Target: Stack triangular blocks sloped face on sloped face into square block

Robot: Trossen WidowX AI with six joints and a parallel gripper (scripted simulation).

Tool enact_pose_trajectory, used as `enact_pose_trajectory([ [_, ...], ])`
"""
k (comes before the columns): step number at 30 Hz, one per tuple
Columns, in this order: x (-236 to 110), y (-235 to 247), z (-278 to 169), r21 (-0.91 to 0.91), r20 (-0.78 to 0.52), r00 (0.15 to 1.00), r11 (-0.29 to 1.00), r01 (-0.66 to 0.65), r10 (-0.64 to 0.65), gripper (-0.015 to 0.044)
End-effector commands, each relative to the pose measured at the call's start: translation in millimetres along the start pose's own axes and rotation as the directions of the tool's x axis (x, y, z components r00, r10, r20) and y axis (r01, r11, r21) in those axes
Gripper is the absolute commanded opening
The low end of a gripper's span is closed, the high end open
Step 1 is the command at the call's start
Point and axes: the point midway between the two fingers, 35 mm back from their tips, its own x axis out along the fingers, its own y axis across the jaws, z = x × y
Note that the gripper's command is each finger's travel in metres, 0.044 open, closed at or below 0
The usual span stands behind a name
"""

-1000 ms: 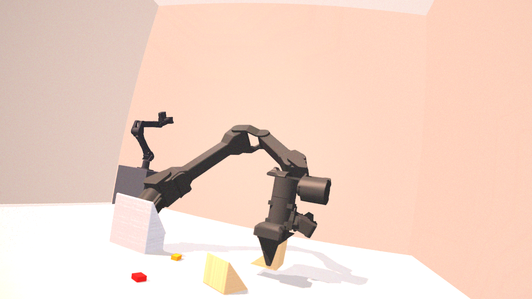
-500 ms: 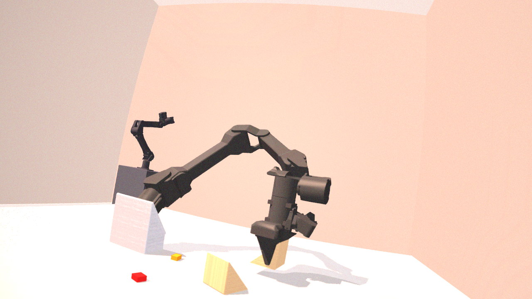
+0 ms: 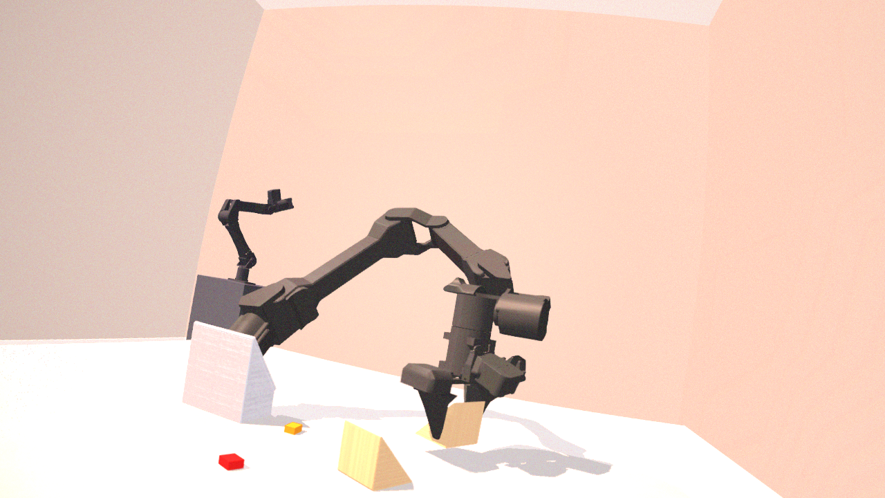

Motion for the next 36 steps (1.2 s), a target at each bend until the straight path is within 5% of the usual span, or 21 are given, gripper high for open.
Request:
enact_pose_trajectory([
  [1, 0.2, -0.3, 0.3, 0.123, 0.001, 1.000, 0.992, -0.003, 0.003, 0.0000],
  [24, 0.2, -0.8, -0.1, 0.684, 0.003, 1.000, 0.730, -0.005, 0.004, 0.0000],
  [36, 0.2, -0.8, -0.2, 0.700, 0.003, 1.000, 0.714, -0.005, 0.004, 0.0000],
])
